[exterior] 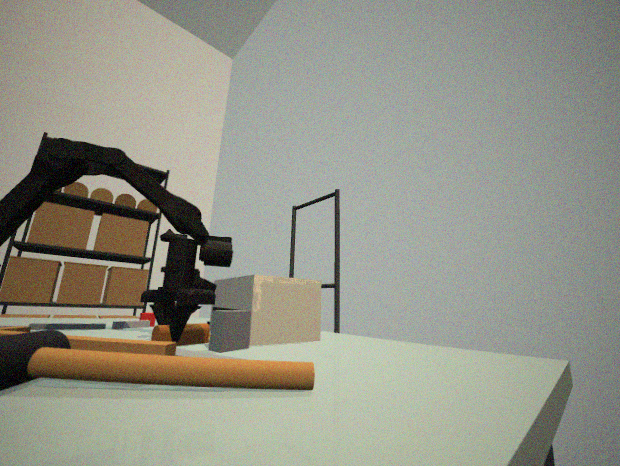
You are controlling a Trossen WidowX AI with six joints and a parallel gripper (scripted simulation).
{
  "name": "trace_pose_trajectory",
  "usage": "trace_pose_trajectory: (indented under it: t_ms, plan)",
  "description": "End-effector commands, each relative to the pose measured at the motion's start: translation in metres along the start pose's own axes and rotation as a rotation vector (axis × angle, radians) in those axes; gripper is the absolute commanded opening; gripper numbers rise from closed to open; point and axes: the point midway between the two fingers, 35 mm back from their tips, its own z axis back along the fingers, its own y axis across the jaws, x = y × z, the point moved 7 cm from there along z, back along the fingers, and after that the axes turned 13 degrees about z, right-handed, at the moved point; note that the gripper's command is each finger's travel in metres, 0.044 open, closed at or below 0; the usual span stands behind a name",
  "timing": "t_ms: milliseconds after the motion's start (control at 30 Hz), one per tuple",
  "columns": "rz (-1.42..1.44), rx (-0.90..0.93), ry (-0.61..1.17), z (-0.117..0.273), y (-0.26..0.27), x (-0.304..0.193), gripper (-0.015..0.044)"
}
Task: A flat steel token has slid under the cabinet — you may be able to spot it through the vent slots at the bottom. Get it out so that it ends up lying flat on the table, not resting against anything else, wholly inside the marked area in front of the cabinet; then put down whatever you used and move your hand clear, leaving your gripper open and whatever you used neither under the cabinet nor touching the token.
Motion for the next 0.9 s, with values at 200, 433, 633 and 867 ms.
trace_pose_trajectory:
  t_ms: [200, 433, 633, 867]
  plan:
    - [0.004, 0.012, -0.008, -0.001, 0.014, 0.004, 0.0000]
    - [0.004, 0.012, -0.008, -0.001, 0.020, 0.006, 0.0000]
    - [0.004, 0.012, -0.008, -0.001, 0.020, 0.006, 0.0000]
    - [0.004, 0.012, -0.008, -0.001, 0.021, 0.002, 0.0000]
